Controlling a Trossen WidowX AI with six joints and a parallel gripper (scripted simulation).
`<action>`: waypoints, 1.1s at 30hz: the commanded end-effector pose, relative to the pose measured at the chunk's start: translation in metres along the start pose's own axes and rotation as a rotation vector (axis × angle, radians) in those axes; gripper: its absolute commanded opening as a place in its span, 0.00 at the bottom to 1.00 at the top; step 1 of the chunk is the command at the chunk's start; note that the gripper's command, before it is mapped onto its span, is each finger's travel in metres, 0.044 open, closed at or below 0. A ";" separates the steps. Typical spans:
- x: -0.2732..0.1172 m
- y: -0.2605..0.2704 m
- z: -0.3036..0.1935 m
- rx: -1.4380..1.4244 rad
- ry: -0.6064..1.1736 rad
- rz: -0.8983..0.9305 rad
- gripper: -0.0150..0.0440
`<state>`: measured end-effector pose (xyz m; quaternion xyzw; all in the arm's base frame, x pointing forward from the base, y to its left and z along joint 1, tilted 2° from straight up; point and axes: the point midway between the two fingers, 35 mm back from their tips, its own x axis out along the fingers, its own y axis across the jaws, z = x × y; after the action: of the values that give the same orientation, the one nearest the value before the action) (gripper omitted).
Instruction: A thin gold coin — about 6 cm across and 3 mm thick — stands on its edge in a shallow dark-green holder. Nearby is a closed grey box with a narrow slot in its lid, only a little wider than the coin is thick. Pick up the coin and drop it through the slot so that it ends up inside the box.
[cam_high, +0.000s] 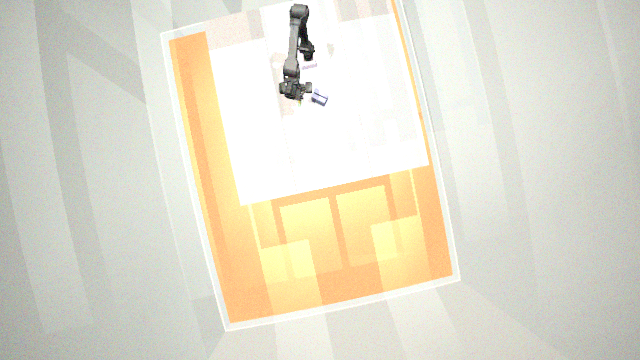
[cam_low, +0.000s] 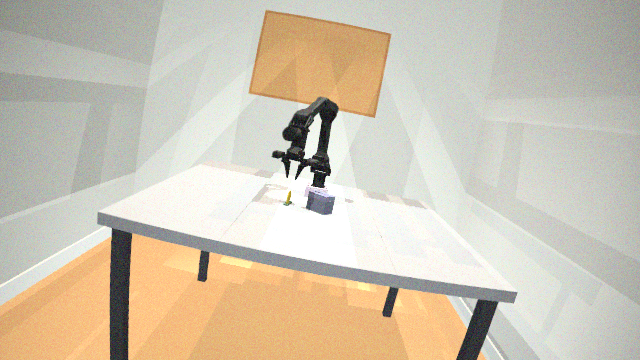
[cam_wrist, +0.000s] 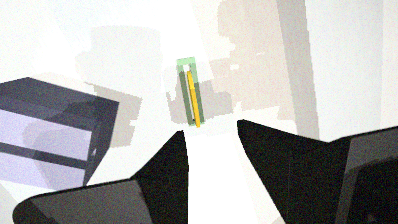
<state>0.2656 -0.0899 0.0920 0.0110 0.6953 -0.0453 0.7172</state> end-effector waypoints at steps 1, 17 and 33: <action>0.018 0.005 -0.003 0.000 0.022 0.012 0.53; 0.045 0.005 0.000 0.000 0.022 0.012 0.53; 0.071 0.005 0.000 0.000 0.022 0.012 0.53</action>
<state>0.2687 -0.0894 0.0278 0.0132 0.7010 -0.0437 0.7117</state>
